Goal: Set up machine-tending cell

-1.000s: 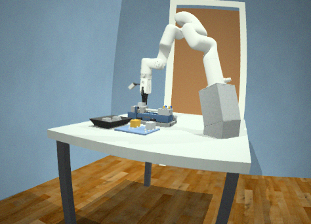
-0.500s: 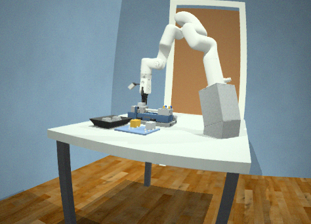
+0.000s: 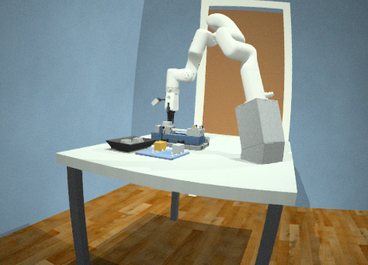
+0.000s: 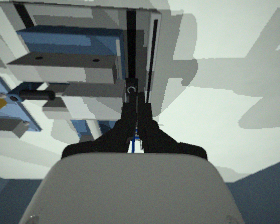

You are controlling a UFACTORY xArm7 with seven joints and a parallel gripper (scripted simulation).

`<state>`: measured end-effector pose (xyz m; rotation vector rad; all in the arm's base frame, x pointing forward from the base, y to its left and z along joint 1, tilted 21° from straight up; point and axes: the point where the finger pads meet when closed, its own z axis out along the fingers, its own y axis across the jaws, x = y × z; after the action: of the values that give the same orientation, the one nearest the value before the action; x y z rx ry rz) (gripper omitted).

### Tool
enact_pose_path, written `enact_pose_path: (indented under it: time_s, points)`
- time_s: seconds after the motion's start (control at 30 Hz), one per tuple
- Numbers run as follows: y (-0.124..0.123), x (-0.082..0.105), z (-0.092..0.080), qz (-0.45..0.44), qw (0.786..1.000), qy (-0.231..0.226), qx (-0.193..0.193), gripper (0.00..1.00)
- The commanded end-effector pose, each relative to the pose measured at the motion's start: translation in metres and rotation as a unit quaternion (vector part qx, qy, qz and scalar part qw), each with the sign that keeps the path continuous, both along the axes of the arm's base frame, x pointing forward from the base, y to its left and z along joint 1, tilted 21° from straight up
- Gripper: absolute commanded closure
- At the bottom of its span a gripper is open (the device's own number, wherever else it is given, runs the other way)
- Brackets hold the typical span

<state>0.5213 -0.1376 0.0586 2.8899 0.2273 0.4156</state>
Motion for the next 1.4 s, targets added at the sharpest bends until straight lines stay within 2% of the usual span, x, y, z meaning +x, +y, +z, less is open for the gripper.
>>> enact_pose_path:
  time_s: [0.0,1.37]
  points:
    - [0.001,0.001,0.001,0.000,1.000,-0.002,-0.001,1.00]
    - [0.012,0.000,-0.001,0.000,1.000,-0.002,-0.001,1.00]
